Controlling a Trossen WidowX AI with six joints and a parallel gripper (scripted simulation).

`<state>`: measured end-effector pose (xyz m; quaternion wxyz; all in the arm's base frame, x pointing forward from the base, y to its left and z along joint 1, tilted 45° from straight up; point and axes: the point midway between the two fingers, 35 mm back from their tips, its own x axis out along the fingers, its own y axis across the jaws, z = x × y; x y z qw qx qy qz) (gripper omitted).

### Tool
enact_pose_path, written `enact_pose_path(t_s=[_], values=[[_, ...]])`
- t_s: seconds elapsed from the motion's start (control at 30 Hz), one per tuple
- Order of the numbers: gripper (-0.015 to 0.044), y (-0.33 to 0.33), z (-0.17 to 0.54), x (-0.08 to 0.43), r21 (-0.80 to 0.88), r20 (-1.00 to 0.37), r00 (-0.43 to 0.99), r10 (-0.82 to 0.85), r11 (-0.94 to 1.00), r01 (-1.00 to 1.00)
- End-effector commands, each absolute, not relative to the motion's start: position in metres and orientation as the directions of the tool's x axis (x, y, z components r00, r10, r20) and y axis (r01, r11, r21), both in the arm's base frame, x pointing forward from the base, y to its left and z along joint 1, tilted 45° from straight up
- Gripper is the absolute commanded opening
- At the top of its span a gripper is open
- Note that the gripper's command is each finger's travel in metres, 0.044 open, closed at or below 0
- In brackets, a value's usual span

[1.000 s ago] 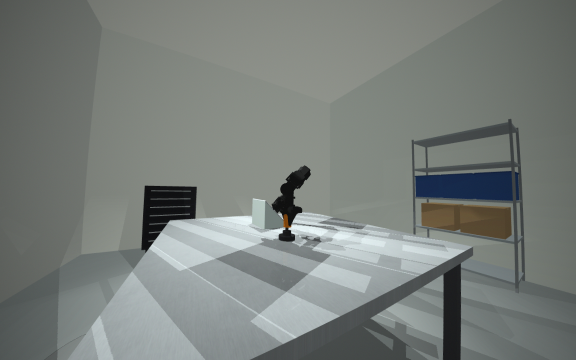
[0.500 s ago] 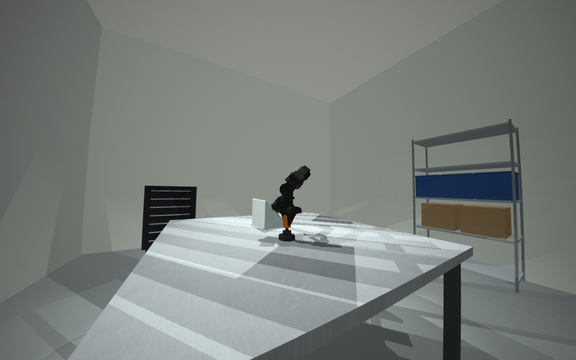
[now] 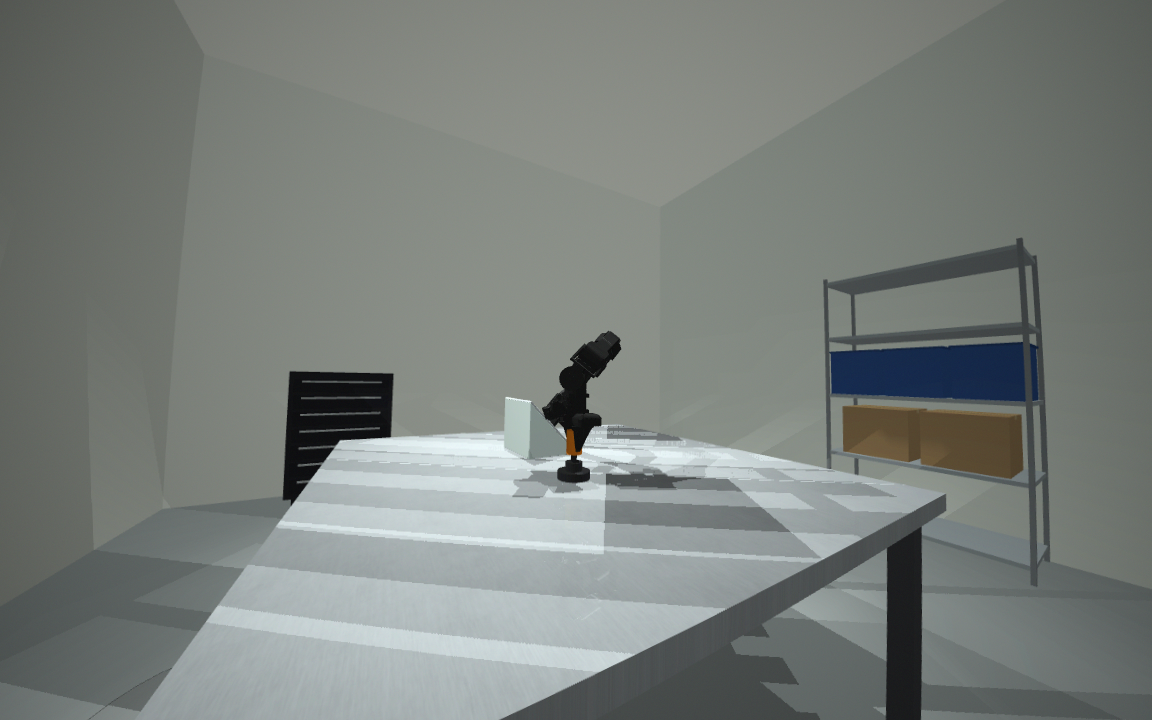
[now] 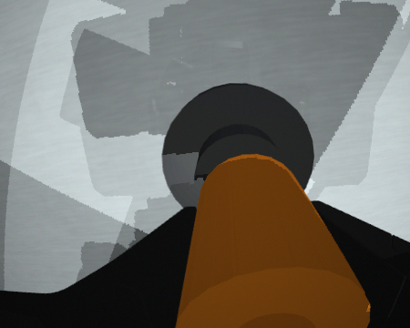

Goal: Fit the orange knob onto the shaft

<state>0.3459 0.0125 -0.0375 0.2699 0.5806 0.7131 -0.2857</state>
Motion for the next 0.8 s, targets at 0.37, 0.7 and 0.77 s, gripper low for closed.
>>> enact_pose_path(t_s=[0.37,0.7,0.77], values=[[0.0000,0.0151,-0.0392,0.3506,-0.184,-0.720,-0.173,0.672,0.056,0.981],[0.0000,0.0120,-0.0369,0.3502,-0.184,-0.720,-0.173,0.672,0.055,0.981],[0.0000,0.0110,-0.0361,0.3498,-0.184,-0.720,-0.173,0.672,0.055,0.981]])
